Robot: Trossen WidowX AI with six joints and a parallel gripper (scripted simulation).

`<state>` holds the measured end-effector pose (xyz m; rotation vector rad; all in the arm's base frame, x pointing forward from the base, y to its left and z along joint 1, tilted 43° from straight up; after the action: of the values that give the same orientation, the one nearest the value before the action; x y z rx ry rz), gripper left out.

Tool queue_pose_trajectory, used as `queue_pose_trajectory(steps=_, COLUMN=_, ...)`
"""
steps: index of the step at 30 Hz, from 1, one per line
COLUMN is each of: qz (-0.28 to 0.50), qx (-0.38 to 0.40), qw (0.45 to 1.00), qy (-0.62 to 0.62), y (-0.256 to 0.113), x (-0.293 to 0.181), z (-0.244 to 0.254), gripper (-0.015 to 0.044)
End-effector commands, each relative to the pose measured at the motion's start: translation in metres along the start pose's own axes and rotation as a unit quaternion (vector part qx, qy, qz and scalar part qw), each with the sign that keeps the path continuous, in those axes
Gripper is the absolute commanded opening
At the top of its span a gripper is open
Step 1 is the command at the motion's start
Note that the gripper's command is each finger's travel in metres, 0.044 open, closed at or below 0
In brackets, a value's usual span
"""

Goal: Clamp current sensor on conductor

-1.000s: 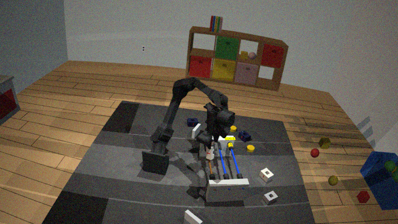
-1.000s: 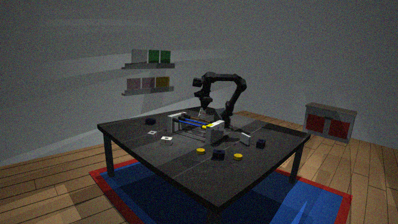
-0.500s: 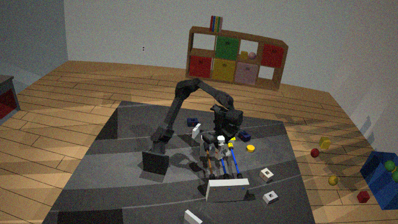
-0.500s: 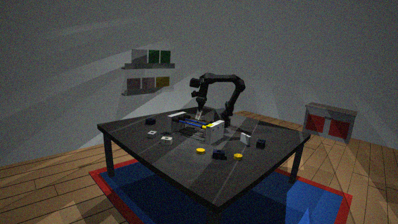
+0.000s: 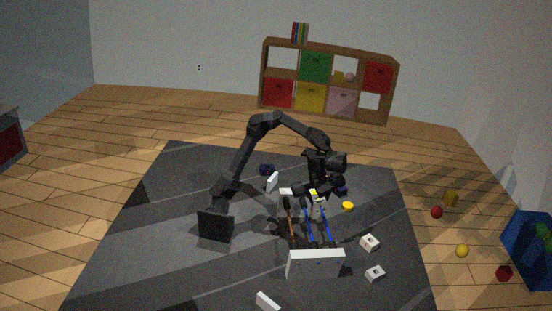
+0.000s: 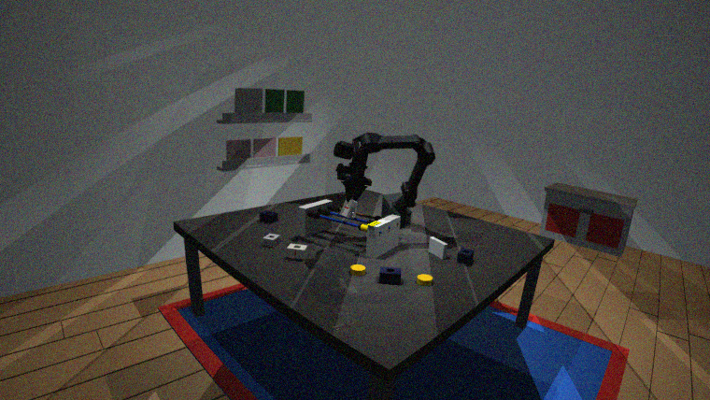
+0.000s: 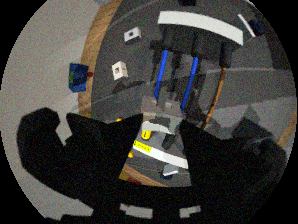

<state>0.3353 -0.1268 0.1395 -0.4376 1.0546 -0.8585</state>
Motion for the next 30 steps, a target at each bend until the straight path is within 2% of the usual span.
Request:
queue_pose_trajectory(steps=1, qz=0.007, qx=0.01, qw=0.999, qy=0.046, y=0.005, x=0.0, z=0.011, gripper=0.0)
queue_pose_trajectory(steps=30, qz=0.007, qx=0.01, qw=0.999, qy=0.047, y=0.045, x=0.0, z=0.014, gripper=0.0)
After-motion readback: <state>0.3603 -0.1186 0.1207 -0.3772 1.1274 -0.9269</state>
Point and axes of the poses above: the point midway between the two fingers, 35 mm back from their tips, its own y axis out along the fingers, its own z axis across the jaws, x = y × z, the point moved 1 cm from there along -y, back along the fingers, and after that the axes turned 4 degrees about -y, right-handed, at the moved point
